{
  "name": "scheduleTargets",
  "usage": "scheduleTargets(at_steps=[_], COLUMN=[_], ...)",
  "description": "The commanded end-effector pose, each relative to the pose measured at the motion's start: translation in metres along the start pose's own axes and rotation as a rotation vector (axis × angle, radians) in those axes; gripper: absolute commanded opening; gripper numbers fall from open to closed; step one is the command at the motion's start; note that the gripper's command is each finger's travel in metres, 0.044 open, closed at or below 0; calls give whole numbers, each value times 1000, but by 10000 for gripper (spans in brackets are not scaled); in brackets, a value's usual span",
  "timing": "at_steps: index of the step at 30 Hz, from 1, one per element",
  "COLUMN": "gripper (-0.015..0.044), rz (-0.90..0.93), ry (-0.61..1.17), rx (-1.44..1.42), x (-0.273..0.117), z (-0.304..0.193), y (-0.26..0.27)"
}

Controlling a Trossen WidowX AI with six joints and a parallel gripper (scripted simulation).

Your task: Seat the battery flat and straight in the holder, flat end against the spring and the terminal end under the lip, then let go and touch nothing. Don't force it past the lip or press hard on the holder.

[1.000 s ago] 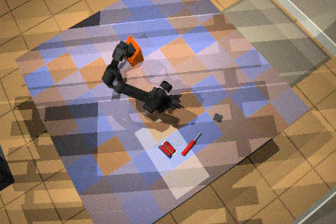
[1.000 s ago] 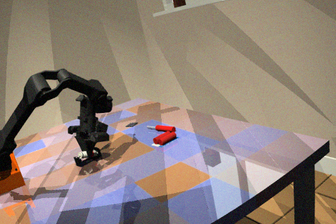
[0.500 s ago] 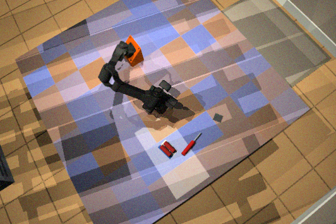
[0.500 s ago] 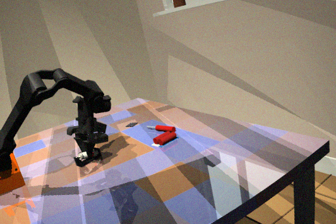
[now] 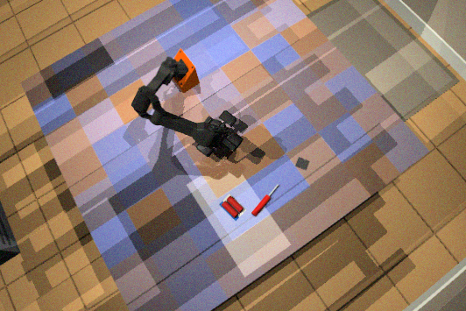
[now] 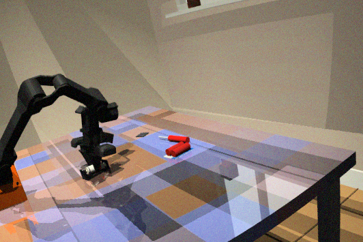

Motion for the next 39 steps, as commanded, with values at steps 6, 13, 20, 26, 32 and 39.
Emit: scheduleTargets(at_steps=[6, 13, 20, 26, 32, 39], gripper=[81, 81, 81, 81, 81, 81], rz=[9, 14, 18, 21, 22, 23], ry=[-46, -77, -109, -136, -150, -157], rx=[3, 0, -2, -4, -5, -5], x=[2, 2, 3, 4, 4, 5], z=[1, -1, -3, -5, -6, -10], y=[-1, -1, -2, -3, -3, -4])
Point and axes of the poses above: the point midway between the two fingers, 35 mm back from their tips, its own x axis out along the fingers, its own y axis across the jaws, z = x × y, the point moved 3 cm from there along -x, back along the fingers, and after that the axes turned 8 degrees about x, right-handed, at the moved point
